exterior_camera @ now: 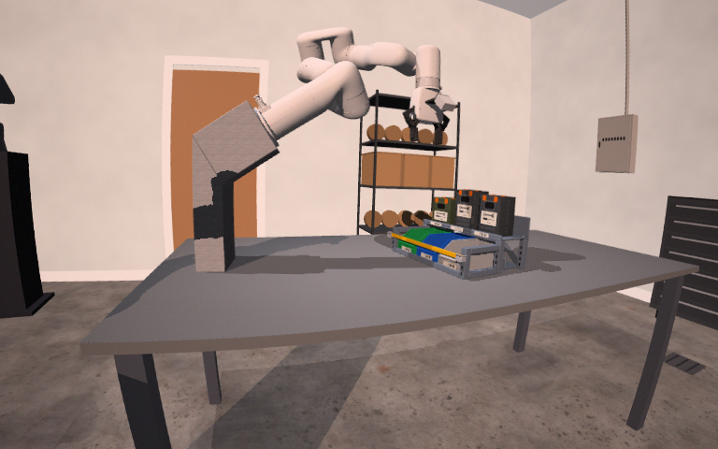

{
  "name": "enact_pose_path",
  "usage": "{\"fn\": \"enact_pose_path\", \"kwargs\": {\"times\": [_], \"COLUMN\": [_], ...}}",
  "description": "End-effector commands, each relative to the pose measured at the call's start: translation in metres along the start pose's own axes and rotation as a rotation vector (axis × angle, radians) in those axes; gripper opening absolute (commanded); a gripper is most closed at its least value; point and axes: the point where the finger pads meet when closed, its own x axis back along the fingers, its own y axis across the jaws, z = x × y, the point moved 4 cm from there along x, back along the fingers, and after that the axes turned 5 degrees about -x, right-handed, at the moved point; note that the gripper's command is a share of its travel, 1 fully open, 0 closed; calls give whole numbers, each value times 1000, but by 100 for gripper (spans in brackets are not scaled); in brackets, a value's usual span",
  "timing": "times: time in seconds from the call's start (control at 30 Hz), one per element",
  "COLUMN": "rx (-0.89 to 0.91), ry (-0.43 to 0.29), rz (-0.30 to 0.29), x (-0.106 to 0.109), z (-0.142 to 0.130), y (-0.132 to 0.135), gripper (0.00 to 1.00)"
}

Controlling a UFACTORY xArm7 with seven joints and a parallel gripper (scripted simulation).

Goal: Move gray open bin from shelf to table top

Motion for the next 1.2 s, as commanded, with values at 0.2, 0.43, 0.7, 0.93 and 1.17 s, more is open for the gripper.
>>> {"fn": "enact_pose_path", "kwargs": {"times": [0.2, 0.43, 0.7, 0.93, 1.17], "rx": [0, 0, 0, 0, -1], "ry": [-1, -1, -1, -1, -1], "rz": [1, 1, 1, 1, 1], "x": [-34, -54, -84, -84, -138], "z": [0, 0, 0, 0, 0], "y": [-2, -2, -2, -2, -1], "gripper": [100, 100, 100, 100, 100]}}
